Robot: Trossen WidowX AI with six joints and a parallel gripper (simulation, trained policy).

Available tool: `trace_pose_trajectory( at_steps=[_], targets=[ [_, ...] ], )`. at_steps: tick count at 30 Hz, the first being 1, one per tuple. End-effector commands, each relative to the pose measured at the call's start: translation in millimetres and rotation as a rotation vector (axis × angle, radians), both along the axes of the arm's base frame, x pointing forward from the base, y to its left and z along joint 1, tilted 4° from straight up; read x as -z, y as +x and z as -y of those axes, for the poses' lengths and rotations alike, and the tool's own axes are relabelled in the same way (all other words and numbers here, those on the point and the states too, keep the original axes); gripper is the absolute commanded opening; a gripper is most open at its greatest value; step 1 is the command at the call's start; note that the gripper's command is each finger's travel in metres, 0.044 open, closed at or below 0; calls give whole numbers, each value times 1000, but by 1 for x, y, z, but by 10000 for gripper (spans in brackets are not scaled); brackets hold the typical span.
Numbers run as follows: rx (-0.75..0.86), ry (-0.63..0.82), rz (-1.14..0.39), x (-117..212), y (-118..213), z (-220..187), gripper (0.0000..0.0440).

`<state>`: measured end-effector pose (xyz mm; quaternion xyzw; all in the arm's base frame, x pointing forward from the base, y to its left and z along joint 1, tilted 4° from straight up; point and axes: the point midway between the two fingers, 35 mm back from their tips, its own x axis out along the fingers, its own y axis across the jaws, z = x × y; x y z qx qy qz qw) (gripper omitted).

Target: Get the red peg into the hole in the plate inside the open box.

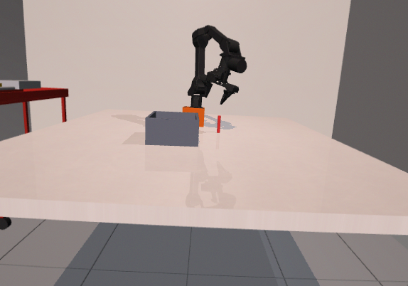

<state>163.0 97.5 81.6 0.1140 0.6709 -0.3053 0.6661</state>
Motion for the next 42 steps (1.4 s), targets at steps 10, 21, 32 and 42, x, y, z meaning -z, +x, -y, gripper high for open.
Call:
trace_pose_trajectory(
  at_steps=[10,21,32,42],
  targets=[
    [34,3,-52,47,-5,-13,440],
    [45,32,-15,94,-1,-21,440],
    [49,40,-14,130,-2,-20,291],
    [63,-2,-69,141,-6,-17,35]
  ],
)
